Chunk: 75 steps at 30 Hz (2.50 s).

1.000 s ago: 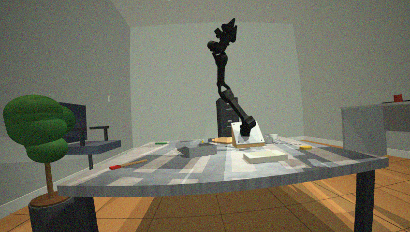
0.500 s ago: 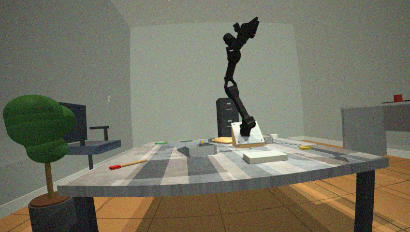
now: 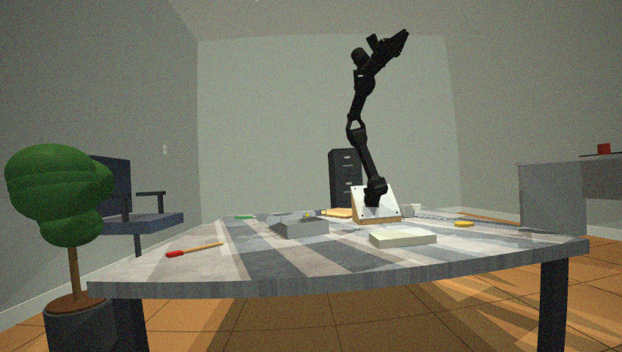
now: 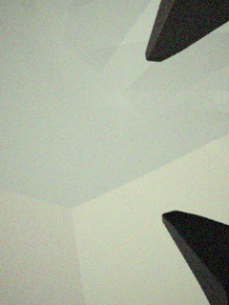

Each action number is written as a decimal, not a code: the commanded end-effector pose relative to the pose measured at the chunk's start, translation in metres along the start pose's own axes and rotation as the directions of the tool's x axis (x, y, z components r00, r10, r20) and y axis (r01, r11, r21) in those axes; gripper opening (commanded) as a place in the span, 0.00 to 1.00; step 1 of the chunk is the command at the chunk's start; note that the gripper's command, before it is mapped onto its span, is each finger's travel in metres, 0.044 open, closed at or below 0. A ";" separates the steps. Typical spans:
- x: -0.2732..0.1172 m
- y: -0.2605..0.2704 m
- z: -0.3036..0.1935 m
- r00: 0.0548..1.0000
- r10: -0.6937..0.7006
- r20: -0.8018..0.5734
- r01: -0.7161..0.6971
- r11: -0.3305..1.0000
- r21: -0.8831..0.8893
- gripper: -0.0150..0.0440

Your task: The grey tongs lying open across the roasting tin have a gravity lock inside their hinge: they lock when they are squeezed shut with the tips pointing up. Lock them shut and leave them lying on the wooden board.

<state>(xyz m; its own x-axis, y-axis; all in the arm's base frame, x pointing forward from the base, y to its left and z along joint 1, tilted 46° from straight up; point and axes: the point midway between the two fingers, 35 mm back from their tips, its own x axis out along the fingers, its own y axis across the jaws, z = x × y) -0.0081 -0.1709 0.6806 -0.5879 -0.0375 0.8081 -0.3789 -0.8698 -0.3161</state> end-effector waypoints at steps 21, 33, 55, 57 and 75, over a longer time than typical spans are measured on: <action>0.025 -0.145 -0.150 0.828 -0.468 -0.307 0.510 0.858 0.067 1.00; -0.011 -0.228 -0.197 0.635 -0.676 -0.373 0.731 0.682 0.008 1.00; -0.214 -0.383 -0.227 -0.045 -0.908 -0.416 0.991 -0.094 0.100 1.00; -0.236 -0.389 -0.226 -0.104 -0.901 -0.421 0.976 -0.175 0.133 1.00; -0.512 -0.354 -0.173 -0.651 -0.575 -0.496 0.091 -0.707 0.701 1.00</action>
<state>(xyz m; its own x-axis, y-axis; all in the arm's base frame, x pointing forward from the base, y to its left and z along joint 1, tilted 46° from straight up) 0.2759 0.2662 0.3376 0.2705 0.8264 -0.4938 0.4903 0.3232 0.8094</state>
